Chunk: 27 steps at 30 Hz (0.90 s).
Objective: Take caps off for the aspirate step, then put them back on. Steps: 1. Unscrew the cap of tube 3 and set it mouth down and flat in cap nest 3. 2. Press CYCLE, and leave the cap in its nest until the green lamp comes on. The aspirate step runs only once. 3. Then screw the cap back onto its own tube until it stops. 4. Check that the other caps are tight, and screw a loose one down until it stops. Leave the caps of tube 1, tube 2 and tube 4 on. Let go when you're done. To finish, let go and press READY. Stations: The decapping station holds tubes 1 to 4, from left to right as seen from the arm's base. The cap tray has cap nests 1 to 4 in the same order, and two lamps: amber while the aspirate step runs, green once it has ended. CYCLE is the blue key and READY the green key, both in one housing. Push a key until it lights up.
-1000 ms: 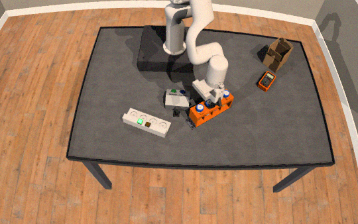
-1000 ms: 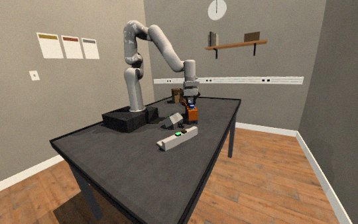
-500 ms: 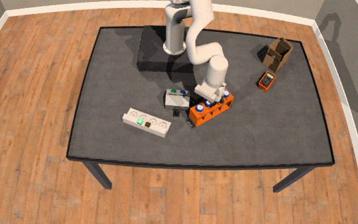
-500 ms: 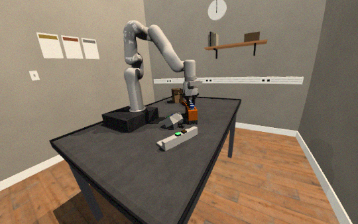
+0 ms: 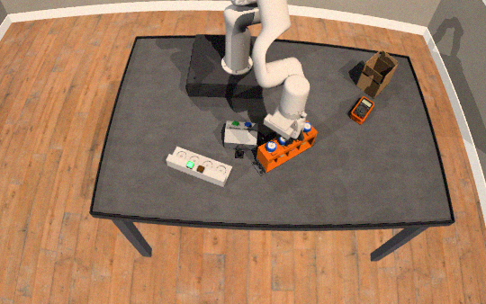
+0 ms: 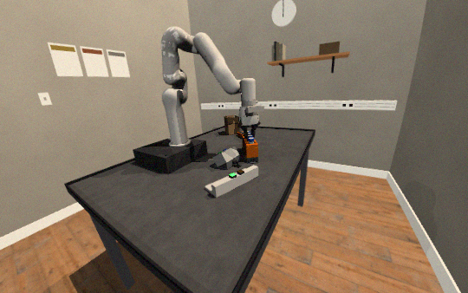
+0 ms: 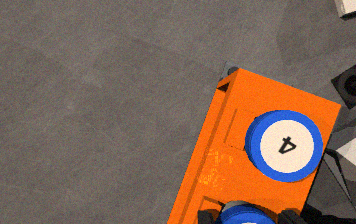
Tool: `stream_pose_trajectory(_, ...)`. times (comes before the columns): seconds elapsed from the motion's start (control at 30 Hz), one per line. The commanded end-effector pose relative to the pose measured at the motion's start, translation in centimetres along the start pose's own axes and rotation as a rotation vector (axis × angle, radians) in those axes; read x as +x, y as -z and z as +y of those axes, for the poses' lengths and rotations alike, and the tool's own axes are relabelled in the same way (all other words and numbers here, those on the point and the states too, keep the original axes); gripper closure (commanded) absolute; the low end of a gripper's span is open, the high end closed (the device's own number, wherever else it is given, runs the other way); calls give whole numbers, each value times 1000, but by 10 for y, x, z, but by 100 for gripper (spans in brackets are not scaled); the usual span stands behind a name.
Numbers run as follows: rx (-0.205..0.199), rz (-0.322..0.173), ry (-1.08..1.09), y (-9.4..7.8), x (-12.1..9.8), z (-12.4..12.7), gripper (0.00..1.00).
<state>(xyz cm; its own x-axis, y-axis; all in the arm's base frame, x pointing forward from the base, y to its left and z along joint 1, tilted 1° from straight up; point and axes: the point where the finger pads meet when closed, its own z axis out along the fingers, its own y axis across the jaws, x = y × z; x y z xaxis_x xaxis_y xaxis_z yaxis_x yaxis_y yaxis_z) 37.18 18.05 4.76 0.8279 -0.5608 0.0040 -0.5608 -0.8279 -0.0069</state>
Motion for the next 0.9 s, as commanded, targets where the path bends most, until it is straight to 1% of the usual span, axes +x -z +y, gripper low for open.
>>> stream_pose_trajectory(0.0,1,6,-64,1,1,-1,100)
stream_pose_trajectory(0.47,2,6,-530,0,1,-1,100)
stream_pose_trajectory(0.53,2,6,-530,0,1,-1,100)
stream_pose_trajectory(0.77,3,6,-749,0,1,-1,100)
stream_pose_trajectory(0.87,3,6,-749,0,1,-1,100)
